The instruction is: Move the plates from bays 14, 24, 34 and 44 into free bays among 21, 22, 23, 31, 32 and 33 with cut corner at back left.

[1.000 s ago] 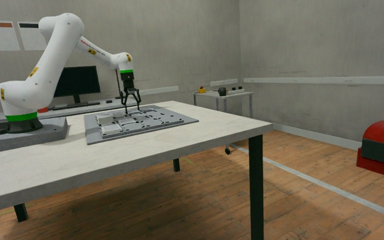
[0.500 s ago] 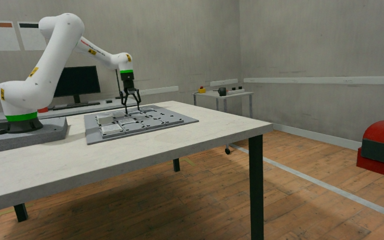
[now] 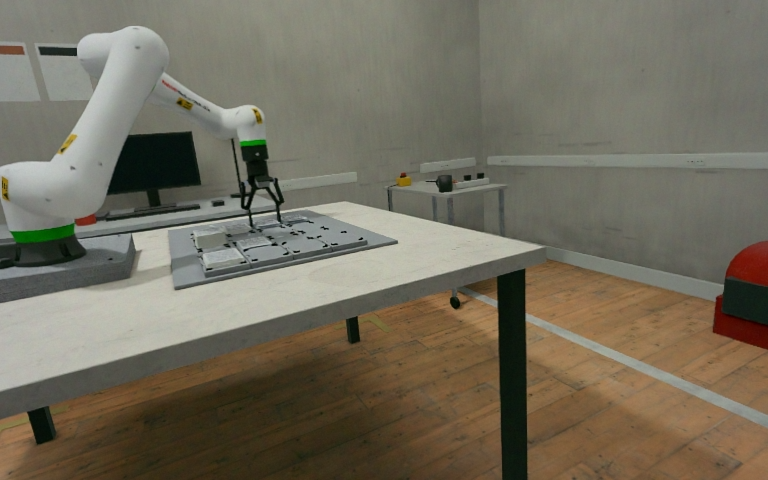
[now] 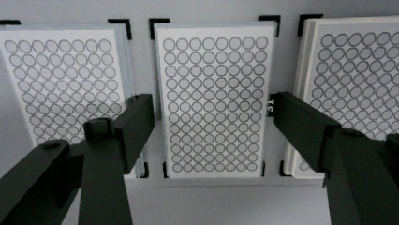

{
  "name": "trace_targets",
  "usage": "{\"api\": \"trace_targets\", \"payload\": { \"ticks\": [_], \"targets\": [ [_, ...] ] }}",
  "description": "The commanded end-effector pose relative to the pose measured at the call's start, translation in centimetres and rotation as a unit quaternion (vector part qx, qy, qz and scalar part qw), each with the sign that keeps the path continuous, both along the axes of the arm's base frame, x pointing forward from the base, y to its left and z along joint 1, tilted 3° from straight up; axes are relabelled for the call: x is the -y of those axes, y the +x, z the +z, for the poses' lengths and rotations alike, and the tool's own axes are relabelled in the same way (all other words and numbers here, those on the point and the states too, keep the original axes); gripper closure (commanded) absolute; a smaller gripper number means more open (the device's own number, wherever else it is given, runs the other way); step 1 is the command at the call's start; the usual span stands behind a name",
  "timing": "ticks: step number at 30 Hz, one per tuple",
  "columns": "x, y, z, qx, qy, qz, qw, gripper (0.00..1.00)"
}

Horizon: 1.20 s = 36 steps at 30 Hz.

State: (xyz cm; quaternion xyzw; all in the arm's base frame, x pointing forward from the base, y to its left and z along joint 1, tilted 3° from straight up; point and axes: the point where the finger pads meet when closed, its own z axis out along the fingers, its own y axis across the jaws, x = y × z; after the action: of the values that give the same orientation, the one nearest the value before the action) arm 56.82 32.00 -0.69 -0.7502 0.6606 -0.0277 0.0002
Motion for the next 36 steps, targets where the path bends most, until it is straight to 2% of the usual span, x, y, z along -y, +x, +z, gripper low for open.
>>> {"api": "trace_targets", "payload": {
  "ticks": [1, 24, 36],
  "targets": [
    [0.0, 0.1, 0.1, 0.001, 0.0, 0.0, 1.0, 0.3],
    [0.0, 0.1, 0.1, 0.001, 0.0, 0.0, 1.0, 0.3],
    [-0.1, 0.0, 1.4, 0.001, 0.0, 0.0, 1.0, 0.3]
  ]
}}
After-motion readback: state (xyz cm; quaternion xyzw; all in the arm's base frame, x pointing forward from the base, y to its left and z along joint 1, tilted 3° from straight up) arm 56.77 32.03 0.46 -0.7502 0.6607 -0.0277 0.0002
